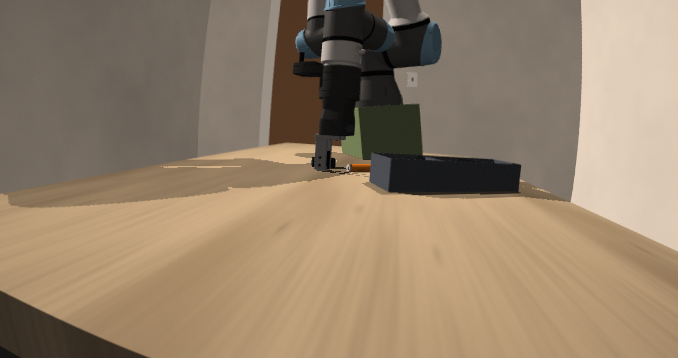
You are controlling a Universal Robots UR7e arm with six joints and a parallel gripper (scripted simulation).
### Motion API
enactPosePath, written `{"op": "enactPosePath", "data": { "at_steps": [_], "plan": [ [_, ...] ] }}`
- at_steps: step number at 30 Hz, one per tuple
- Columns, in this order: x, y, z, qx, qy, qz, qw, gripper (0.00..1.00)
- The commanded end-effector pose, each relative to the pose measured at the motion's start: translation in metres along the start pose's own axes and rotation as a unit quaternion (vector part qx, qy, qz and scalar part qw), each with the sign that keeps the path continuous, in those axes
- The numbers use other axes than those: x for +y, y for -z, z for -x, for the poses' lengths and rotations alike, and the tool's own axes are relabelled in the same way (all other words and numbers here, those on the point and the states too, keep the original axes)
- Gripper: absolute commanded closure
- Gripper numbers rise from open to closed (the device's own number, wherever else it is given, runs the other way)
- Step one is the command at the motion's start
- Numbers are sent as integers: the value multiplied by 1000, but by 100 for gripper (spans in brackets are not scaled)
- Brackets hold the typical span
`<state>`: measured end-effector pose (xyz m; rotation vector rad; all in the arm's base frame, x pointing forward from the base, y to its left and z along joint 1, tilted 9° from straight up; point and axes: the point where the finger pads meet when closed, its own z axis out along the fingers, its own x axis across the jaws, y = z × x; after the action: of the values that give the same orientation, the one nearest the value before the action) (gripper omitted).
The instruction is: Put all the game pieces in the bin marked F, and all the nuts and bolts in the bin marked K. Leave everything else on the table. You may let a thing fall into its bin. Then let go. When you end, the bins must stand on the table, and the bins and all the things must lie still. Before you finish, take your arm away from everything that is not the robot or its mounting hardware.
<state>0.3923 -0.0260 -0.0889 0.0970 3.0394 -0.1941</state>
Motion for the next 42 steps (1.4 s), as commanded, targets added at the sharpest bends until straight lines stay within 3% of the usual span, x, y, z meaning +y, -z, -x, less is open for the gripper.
{"op": "enactPosePath", "data": {
  "at_steps": [1,22,42],
  "plan": [
    [0,0,0,-1,0,0,1000,66],
    [0,0,0,-1,0,0,1000,66],
    [0,60,0,-1,0,0,1000,66]
  ]
}}
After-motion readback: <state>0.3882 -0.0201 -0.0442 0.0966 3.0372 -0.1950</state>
